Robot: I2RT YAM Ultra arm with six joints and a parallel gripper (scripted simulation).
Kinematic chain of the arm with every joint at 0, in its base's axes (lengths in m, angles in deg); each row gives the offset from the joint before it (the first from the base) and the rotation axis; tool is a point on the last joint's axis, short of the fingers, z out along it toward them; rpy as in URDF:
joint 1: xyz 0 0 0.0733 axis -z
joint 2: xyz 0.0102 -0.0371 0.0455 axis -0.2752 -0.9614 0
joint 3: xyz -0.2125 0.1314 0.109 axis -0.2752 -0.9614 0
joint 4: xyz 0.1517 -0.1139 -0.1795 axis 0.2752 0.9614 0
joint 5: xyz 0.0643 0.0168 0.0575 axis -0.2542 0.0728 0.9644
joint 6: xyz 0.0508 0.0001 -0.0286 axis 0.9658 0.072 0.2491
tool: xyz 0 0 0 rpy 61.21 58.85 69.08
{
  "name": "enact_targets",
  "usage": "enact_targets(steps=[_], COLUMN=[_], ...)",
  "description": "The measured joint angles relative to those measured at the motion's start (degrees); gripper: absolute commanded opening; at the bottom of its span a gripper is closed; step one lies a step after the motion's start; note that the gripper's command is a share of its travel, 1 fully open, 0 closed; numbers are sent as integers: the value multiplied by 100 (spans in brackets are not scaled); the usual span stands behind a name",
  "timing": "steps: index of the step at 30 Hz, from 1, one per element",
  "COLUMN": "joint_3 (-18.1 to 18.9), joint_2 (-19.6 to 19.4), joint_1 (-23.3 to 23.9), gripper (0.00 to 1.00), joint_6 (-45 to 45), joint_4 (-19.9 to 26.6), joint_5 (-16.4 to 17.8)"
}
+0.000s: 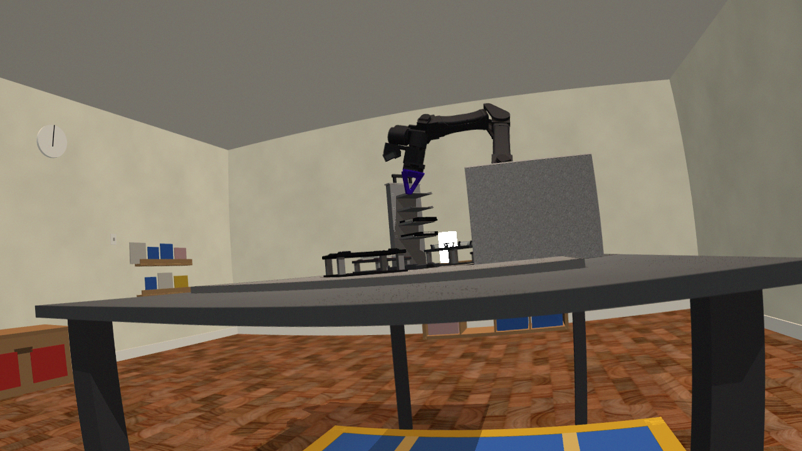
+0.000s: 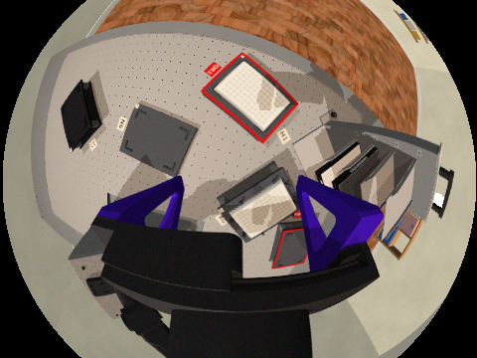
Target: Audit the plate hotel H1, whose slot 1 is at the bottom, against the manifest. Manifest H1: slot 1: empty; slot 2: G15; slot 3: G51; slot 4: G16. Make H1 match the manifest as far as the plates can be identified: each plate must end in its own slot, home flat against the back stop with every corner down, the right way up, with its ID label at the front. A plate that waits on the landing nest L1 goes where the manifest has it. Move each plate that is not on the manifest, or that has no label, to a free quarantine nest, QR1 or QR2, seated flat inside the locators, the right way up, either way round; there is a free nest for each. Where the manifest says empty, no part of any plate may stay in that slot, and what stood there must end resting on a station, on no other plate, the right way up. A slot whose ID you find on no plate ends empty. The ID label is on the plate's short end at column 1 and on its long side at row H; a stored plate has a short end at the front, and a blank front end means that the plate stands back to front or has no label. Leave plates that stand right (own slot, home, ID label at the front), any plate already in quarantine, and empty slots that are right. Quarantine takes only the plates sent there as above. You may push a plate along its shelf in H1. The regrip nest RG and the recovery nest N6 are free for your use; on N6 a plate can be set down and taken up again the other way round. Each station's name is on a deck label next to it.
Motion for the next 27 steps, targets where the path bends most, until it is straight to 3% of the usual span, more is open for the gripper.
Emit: enact_targets(steps=[7,12,27], joint_3=[848,1134,2334], joint_2=[-850,-1010,-1961], joint_1=[-20,-7,55], gripper=[100,100,100], joint_6=[-295,-494,-1270], joint_4=[634,1058,2476], joint_5=[160,236,420])
